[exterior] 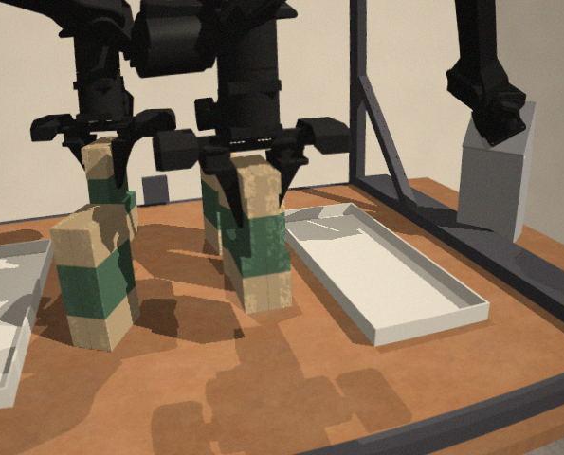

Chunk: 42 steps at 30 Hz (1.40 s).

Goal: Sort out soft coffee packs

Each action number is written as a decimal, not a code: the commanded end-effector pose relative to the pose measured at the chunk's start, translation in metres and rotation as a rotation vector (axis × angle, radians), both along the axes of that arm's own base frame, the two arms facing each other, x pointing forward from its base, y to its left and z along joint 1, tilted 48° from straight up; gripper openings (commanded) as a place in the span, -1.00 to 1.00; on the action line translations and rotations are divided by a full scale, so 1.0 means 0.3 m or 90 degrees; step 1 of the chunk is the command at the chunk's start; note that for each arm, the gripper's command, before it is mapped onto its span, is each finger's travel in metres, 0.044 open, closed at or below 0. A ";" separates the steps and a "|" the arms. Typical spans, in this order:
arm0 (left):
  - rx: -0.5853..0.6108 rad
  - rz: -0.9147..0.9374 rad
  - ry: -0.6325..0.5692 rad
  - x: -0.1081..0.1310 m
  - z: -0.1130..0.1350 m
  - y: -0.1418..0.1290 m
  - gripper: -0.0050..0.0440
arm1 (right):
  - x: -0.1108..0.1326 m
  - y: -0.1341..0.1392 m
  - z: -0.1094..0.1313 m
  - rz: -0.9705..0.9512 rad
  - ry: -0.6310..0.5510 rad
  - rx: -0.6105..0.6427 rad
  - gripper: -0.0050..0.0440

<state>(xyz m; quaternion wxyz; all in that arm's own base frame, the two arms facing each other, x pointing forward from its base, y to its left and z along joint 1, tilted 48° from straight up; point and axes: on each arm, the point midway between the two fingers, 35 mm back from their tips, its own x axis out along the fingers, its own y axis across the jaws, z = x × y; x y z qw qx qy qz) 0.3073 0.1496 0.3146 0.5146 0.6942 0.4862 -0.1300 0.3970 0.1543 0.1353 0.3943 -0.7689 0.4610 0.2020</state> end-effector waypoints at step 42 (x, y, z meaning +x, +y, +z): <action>0.008 0.001 -0.022 -0.278 -0.158 -0.003 -0.32 | -0.386 -0.225 -0.070 0.003 -0.015 0.009 -0.33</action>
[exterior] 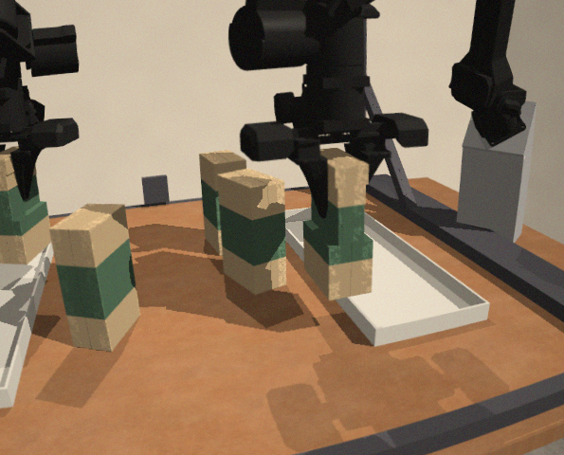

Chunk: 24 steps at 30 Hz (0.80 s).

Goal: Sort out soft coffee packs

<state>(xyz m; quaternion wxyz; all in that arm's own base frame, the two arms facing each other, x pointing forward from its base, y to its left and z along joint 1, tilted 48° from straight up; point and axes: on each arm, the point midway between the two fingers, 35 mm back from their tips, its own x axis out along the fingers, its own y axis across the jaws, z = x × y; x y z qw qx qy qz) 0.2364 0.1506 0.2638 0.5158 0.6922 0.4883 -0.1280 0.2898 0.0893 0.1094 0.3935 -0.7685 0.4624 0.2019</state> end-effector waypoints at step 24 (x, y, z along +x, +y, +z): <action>0.011 -0.003 -0.018 -0.253 -0.152 -0.002 -0.32 | -0.154 -0.085 -0.018 0.005 -0.015 0.009 -0.33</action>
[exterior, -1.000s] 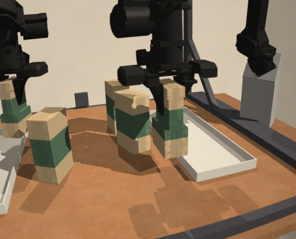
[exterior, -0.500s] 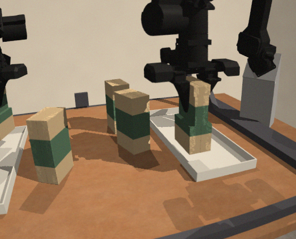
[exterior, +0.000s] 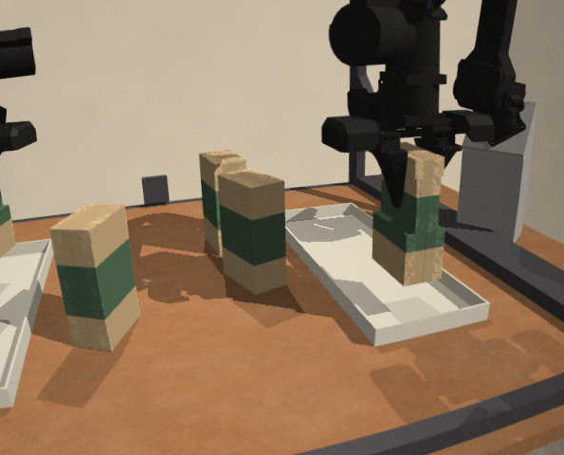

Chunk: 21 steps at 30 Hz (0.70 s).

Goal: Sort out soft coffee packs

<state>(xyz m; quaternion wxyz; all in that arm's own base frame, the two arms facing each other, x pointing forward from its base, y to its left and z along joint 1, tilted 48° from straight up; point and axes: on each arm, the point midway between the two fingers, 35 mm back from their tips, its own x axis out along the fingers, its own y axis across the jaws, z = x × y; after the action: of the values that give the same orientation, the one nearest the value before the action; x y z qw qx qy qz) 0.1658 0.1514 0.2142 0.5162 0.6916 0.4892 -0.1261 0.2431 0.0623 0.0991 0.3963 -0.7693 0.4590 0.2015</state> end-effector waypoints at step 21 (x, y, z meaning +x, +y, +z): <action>0.010 -0.006 -0.016 -0.004 -0.004 0.010 -0.32 | 0.034 -0.029 -0.025 0.002 -0.012 0.005 -0.33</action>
<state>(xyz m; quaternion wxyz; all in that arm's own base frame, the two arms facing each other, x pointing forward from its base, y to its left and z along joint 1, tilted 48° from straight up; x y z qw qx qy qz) 0.1636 0.1539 0.2114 0.5172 0.6956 0.4842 -0.1197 0.2512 0.0535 0.0906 0.3996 -0.7689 0.4581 0.1982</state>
